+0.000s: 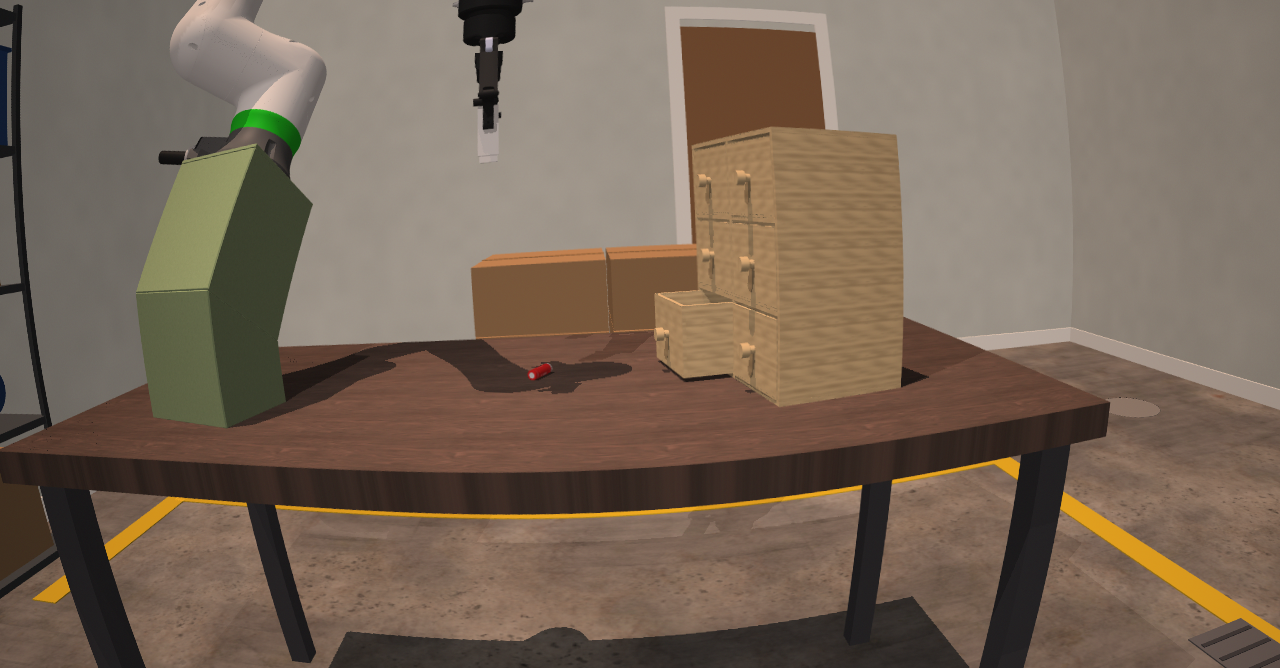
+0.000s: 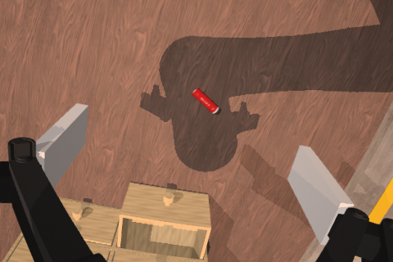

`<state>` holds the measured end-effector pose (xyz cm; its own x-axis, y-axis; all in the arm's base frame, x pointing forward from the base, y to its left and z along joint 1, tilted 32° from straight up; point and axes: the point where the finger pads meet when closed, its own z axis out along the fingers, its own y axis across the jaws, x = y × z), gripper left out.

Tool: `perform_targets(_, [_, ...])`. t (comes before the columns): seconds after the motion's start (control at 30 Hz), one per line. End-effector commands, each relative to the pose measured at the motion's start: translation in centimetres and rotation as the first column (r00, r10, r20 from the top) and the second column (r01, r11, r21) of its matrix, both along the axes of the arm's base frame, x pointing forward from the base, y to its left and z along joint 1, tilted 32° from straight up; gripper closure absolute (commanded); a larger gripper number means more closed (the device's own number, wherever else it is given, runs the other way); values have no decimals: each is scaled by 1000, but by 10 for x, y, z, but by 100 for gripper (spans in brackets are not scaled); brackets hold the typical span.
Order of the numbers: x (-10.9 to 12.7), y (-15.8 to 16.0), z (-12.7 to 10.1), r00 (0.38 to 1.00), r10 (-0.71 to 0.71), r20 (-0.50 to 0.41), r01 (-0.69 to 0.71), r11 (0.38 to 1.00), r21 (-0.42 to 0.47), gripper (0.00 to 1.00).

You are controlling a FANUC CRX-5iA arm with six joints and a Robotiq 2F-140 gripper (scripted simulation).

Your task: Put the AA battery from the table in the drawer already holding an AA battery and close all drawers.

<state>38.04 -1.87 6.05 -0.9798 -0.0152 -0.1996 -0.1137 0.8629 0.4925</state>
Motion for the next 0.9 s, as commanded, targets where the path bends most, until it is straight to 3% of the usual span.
perform_targets(0.0, [1,0,0,1000,-9,-5,9,1000,1,0])
perform_targets(0.87, [11,0,2,970,-205,-128,210,977,27,0])
